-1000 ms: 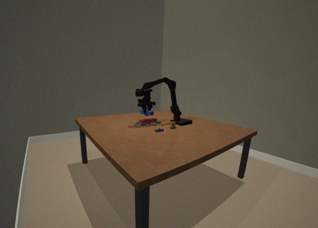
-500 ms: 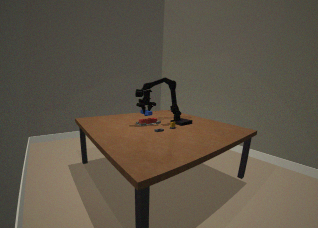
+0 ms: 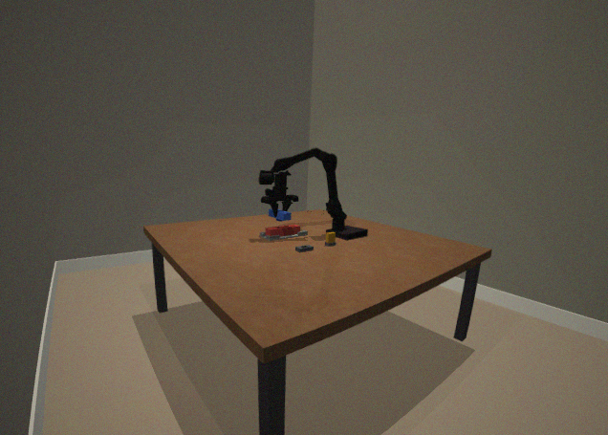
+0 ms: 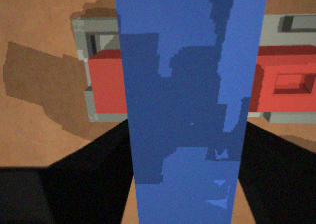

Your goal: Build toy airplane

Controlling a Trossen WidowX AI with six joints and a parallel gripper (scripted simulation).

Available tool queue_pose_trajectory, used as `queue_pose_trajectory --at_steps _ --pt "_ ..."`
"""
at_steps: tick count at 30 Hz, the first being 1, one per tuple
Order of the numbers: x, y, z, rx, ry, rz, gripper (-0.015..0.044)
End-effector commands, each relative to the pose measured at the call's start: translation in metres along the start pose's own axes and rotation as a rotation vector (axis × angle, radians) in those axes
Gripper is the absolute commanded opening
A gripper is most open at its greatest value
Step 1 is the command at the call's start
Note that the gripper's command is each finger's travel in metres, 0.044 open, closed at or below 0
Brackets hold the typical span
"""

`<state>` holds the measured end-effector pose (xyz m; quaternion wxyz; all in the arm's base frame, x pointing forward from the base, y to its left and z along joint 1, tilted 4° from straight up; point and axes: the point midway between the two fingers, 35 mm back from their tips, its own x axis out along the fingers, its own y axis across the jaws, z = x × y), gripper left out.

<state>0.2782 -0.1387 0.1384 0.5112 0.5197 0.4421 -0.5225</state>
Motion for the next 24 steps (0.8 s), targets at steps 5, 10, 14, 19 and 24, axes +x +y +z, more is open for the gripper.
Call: queue_pose_trajectory --at_steps 5,10,14,19,24 --pt "0.010 0.001 0.000 0.004 0.002 0.003 0.0196" --pt "0.018 0.001 0.000 0.004 0.002 0.003 0.0196" --pt "0.024 0.001 0.000 0.004 0.002 0.003 0.0196" --pt "0.032 0.001 0.000 0.004 0.002 0.003 0.0196" --pt "0.039 0.001 -0.001 0.004 0.002 0.003 0.0196"
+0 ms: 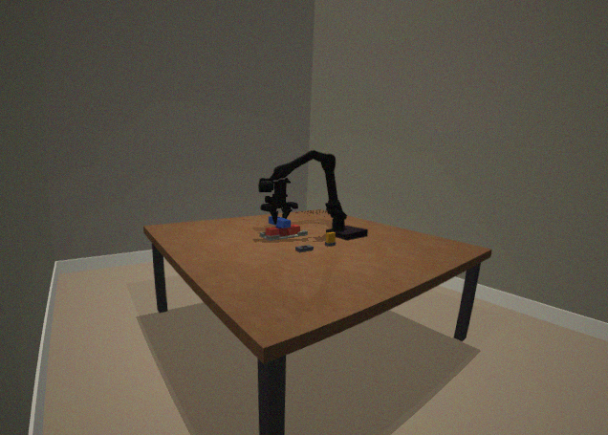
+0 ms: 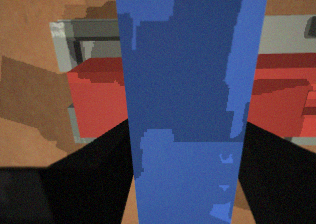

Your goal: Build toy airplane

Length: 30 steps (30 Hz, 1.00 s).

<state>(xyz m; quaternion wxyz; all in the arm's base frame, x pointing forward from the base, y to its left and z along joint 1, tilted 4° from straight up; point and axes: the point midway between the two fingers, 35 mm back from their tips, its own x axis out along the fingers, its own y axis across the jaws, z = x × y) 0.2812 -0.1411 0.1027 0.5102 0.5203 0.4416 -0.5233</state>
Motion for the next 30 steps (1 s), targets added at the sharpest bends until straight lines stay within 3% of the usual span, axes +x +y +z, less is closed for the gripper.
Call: queue_pose_trajectory --at_steps 1,7,12,27,30 --pt "0.0033 0.0003 -0.0004 0.001 0.002 0.003 0.0196" --pt "0.0021 -0.0004 -0.0002 0.000 0.000 -0.001 0.0162" --pt "0.0021 -0.0004 -0.0002 0.000 0.000 -0.001 0.0031" --pt "0.0021 -0.0004 -0.0002 0.000 0.000 -0.001 0.0425" --pt "0.0021 -0.0004 -0.0002 0.000 0.000 -0.001 0.0440"
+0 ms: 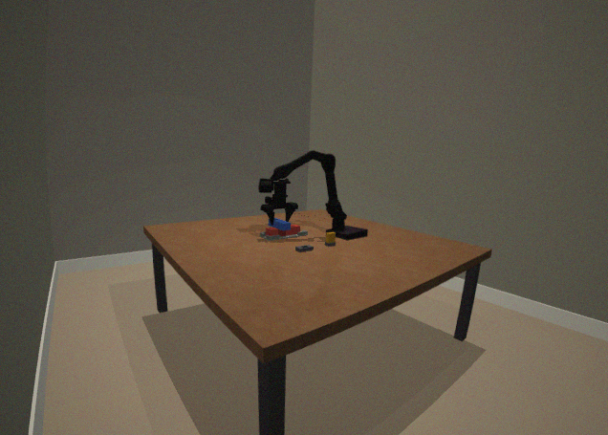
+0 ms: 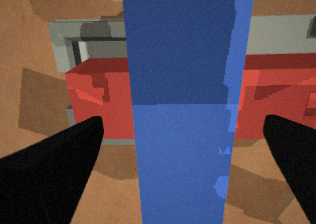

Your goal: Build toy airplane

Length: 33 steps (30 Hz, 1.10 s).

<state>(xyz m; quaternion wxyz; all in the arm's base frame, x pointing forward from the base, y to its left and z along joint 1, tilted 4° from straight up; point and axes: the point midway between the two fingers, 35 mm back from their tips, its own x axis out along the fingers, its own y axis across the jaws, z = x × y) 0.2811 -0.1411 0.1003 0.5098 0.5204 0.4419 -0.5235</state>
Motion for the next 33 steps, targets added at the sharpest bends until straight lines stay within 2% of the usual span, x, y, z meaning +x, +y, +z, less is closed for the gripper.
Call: queue_pose_trajectory --at_steps 1,5,11,17,33 --pt "0.000 0.000 0.000 0.000 0.000 0.000 0.0440" --pt "-0.010 0.001 0.001 0.000 0.000 0.000 0.0440" --pt "-0.084 0.000 0.000 0.001 0.002 0.004 0.0440" --pt "-0.087 0.003 0.002 -0.015 0.002 0.004 0.0440" --pt "-0.088 0.003 0.003 -1.450 -0.002 0.005 0.0440"
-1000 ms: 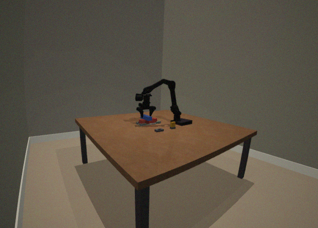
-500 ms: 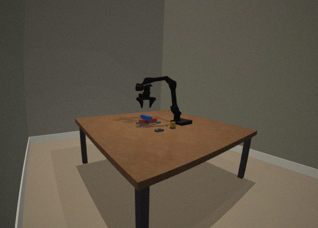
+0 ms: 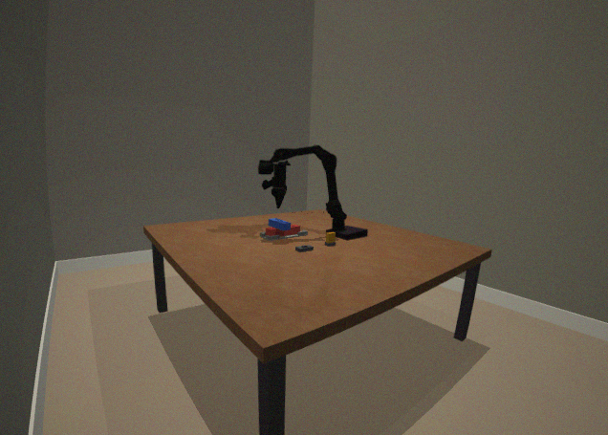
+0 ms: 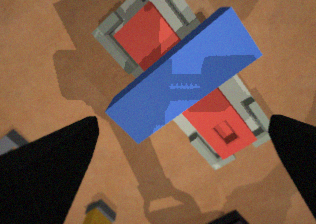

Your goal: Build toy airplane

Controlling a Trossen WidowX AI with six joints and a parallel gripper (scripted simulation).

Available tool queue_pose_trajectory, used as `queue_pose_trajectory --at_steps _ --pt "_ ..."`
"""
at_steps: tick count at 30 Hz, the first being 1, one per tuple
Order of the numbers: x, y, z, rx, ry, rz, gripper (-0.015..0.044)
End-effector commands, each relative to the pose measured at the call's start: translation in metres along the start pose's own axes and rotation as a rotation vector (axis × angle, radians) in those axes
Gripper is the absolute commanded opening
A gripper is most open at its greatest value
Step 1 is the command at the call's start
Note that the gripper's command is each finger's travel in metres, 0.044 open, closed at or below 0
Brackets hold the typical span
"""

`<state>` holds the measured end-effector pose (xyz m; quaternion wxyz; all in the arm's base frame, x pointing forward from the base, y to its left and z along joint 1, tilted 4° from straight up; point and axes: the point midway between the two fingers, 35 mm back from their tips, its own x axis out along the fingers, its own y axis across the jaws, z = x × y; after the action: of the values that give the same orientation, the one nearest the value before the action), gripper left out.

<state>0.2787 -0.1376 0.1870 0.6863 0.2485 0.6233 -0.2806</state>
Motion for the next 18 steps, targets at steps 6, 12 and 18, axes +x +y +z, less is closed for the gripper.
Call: queue_pose_trajectory --at_steps 6,12,18 --pt "-0.001 0.000 0.000 -0.571 0.001 0.003 0.0440" --pt "-0.001 0.000 0.000 -0.571 0.001 0.003 0.0440" --pt "-0.002 0.051 -0.043 -0.571 0.008 0.012 0.0440"
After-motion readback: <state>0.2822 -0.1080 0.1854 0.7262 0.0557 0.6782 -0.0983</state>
